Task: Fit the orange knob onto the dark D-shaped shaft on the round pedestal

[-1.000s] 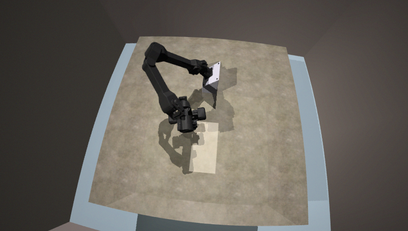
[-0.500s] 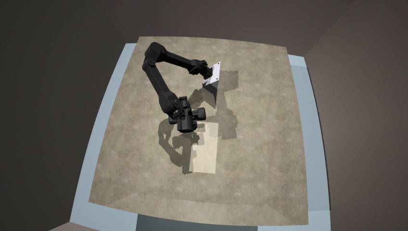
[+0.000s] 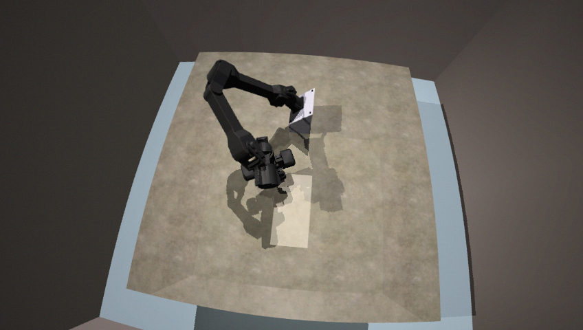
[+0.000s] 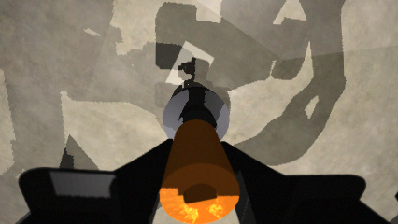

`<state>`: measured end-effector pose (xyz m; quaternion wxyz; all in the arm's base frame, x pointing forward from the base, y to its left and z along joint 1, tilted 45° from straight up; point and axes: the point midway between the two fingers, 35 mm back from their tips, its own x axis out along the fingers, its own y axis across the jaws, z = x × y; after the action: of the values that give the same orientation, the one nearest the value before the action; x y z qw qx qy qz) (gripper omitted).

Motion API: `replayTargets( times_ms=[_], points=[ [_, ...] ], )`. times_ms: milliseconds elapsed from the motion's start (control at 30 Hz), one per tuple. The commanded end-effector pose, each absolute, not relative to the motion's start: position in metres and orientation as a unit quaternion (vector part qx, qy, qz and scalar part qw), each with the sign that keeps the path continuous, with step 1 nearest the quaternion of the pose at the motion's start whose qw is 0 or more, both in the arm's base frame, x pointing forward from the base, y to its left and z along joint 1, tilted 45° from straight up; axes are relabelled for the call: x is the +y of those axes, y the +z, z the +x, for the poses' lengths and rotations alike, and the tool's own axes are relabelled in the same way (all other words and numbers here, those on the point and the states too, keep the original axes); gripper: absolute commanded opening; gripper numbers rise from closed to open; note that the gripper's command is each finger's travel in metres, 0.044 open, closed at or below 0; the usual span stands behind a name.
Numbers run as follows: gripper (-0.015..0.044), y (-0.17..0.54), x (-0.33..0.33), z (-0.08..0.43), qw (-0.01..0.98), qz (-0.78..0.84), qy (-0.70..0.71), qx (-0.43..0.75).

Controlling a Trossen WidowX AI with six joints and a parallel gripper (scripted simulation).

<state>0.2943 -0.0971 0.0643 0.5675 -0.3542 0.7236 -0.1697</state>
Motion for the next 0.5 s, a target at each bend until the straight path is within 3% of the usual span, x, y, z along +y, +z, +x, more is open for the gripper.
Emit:
replayTargets(
  times_ms=[0,467],
  points=[
    [0.0000,0.0667,-0.0968,0.2960,0.567,-0.360,-0.161,0.723],
    [0.0000,0.0633,-0.1005,0.2961,0.567,-0.360,-0.161,0.723]
  ],
)
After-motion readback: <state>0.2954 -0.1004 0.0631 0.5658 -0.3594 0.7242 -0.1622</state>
